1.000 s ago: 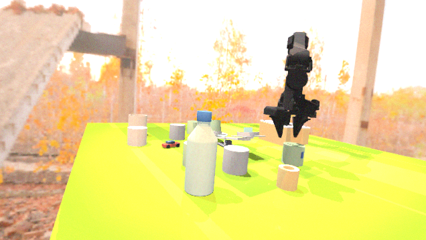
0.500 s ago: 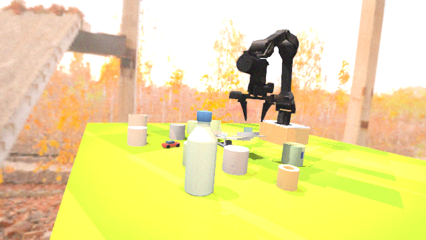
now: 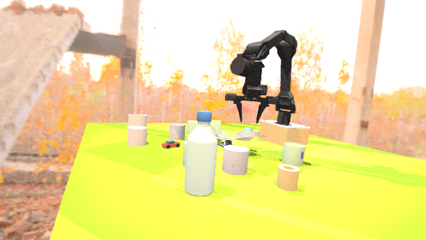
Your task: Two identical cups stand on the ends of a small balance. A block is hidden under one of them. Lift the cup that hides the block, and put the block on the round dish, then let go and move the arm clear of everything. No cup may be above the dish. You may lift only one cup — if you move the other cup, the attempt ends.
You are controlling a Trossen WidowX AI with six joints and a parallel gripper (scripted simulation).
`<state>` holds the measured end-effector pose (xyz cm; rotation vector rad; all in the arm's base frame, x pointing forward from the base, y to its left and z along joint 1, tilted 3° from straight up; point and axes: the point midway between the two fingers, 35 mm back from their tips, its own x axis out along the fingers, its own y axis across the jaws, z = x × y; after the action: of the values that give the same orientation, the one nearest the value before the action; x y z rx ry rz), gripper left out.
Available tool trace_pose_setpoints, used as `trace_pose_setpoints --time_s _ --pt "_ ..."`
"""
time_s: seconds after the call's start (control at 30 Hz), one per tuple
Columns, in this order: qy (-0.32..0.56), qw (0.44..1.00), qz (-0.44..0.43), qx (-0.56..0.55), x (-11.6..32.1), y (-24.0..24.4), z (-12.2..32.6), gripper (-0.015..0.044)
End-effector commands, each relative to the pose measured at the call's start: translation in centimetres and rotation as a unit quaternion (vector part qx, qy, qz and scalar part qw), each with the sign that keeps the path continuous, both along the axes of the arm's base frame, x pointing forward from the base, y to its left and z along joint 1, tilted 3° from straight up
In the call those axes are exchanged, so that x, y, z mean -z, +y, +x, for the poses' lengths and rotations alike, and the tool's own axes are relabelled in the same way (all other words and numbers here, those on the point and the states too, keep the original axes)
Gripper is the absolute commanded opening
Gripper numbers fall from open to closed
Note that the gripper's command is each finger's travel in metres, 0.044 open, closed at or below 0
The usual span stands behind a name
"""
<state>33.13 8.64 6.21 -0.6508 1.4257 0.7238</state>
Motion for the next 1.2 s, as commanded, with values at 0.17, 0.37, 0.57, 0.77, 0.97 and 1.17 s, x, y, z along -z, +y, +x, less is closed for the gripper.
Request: trace_pose_setpoints --time_s 0.17,0.37,0.57,0.77,0.97,1.17 --pt "0.002 1.0 -0.003 0.002 1.5 0.0 -0.1 0.026" --pt "0.002 1.0 -0.003 0.002 2.5 0.0 -0.1 0.026" --pt "0.002 1.0 -0.003 0.002 3.4 0.1 -0.1 0.026" --pt "0.002 1.0 -0.003 0.002 3.8 0.1 -0.1 0.0208" --pt "0.002 1.0 -0.003 0.002 3.8 0.1 -0.1 0.0128" --pt "0.002 1.0 -0.003 0.002 3.4 0.1 0.0 0.003"
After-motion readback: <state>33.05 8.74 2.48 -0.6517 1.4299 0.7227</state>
